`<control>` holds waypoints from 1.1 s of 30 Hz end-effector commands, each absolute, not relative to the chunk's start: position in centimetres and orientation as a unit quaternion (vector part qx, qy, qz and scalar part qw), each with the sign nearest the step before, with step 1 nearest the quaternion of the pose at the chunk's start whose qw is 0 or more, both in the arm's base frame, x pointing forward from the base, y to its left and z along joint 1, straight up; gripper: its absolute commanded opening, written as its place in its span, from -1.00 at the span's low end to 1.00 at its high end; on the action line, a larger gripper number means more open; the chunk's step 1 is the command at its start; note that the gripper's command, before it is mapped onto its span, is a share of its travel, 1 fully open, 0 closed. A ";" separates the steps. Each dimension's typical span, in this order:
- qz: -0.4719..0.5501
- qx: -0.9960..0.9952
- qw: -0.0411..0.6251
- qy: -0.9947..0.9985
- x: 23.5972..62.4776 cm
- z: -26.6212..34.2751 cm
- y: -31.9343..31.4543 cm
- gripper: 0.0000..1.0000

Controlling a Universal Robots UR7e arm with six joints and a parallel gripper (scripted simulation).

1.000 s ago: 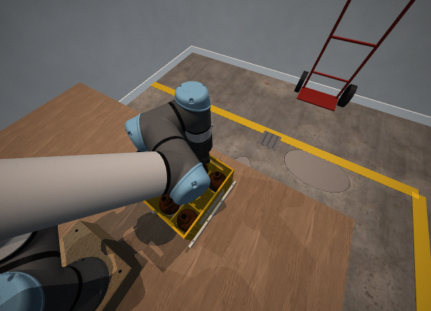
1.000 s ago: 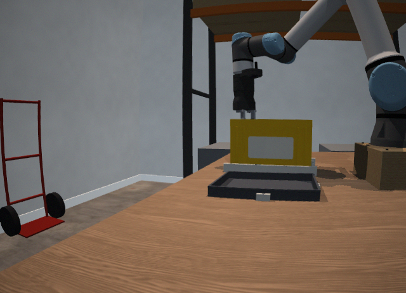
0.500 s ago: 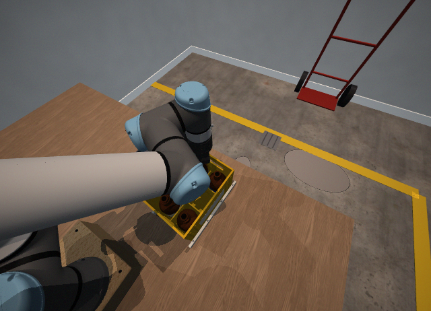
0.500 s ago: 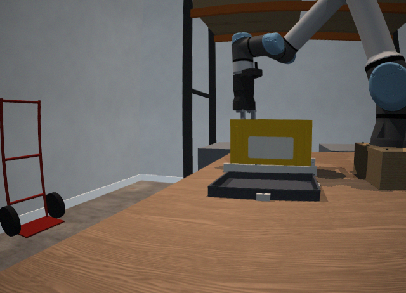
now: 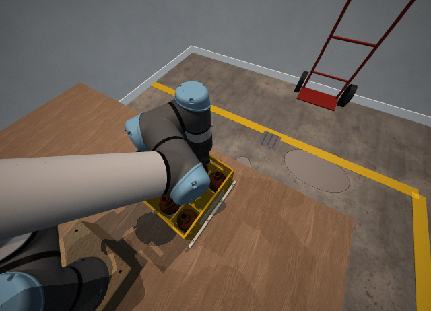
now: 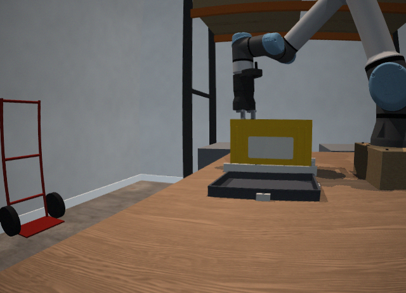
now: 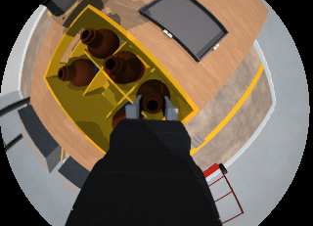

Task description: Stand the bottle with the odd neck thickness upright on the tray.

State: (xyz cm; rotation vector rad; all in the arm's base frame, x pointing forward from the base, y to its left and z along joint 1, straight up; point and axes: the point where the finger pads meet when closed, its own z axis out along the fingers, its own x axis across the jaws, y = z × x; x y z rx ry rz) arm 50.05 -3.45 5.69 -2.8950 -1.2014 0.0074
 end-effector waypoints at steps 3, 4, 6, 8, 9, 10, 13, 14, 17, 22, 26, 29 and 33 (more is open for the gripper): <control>0.002 -0.924 0.003 -0.383 50.1 5.7 -3.5 -1.00; 0.002 -0.924 0.003 -0.383 50.1 5.7 -3.5 -1.00; 0.002 -0.924 0.003 -0.383 50.1 5.7 -3.5 -1.00; 0.002 -0.924 0.003 -0.383 50.1 5.7 -3.5 -1.00; 0.002 -0.924 0.003 -0.383 50.1 5.7 -3.5 -1.00; 0.002 -0.924 0.003 -0.383 50.1 5.7 -3.5 -1.00; 0.002 -0.924 0.003 -0.383 50.1 5.7 -3.5 1.00; 0.002 -0.924 0.003 -0.383 50.1 5.7 -3.5 1.00; 0.002 -0.924 0.003 -0.383 50.1 5.7 -3.5 1.00; 0.002 -0.924 0.003 -0.383 50.1 5.7 -3.5 1.00; 0.002 -0.924 0.003 -0.383 50.1 5.7 -3.5 1.00; 0.002 -0.924 0.003 -0.383 50.1 5.7 -3.5 1.00; 0.002 -0.924 0.003 -0.383 50.1 5.7 -3.5 1.00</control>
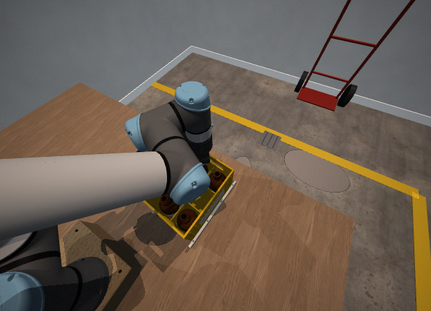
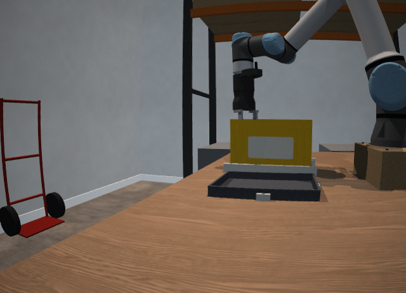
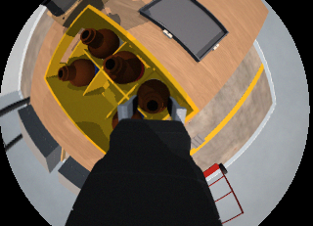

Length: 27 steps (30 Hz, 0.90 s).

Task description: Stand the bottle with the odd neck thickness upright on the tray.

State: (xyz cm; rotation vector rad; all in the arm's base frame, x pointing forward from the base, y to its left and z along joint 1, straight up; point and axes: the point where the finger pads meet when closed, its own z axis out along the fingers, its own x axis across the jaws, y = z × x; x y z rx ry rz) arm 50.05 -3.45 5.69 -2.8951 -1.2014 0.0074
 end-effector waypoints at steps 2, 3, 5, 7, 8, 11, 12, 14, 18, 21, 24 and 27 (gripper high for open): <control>0.002 -0.924 0.003 -0.383 50.1 5.7 -3.5 1.00; 0.002 -0.924 0.003 -0.383 50.1 5.7 -3.5 1.00; 0.002 -0.924 0.003 -0.383 50.1 5.7 -3.5 1.00; 0.002 -0.924 0.003 -0.383 50.1 5.7 -3.5 1.00; 0.002 -0.924 0.003 -0.383 50.1 5.7 -3.5 1.00; 0.002 -0.924 0.003 -0.383 50.1 5.7 -3.5 1.00; 0.002 -0.924 0.003 -0.383 50.1 5.7 -3.5 1.00; 0.002 -0.924 0.003 -0.383 50.1 5.8 -3.5 1.00; 0.002 -0.924 0.003 -0.383 50.1 6.0 -3.5 1.00; 0.002 -0.924 0.003 -0.383 50.1 6.4 -3.5 1.00; 0.002 -0.924 0.003 -0.383 50.1 6.7 -3.5 1.00; 0.002 -0.924 0.003 -0.383 50.1 7.2 -3.5 1.00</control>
